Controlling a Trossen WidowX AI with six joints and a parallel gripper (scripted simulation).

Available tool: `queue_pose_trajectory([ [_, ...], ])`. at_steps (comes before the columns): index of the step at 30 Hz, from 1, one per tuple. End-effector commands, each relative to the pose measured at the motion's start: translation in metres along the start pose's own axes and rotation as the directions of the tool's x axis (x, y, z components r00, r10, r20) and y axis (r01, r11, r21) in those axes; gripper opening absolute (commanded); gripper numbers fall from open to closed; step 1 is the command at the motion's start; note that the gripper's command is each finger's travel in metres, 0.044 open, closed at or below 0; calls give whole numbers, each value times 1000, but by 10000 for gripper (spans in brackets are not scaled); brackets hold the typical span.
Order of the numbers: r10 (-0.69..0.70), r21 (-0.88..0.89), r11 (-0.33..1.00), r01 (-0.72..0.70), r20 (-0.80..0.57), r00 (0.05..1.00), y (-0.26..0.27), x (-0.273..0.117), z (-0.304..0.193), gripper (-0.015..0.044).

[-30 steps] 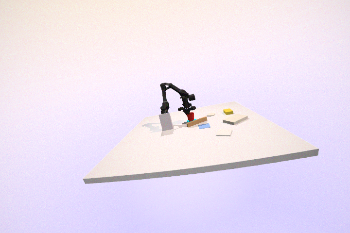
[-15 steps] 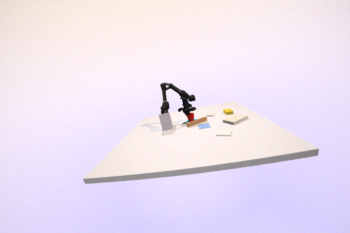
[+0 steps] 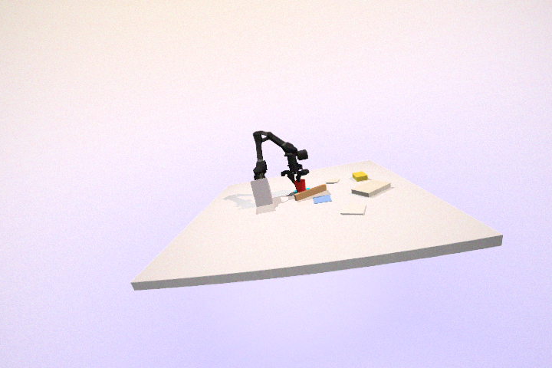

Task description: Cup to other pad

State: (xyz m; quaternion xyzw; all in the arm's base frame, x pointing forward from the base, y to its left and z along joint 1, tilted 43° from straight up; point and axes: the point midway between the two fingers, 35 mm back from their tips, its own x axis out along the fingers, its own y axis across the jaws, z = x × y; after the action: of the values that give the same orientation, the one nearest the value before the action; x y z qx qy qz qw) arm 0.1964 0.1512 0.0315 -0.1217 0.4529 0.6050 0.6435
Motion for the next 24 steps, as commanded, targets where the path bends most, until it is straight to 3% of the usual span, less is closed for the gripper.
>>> queue_pose_trajectory([
  [1, 0, -3, 1000, 0, 0, 1000, 0, -1, 0, 128],
  [24, -1, 0, 1000, 1, -1, 1000, -2, -29, 0, 128],
])
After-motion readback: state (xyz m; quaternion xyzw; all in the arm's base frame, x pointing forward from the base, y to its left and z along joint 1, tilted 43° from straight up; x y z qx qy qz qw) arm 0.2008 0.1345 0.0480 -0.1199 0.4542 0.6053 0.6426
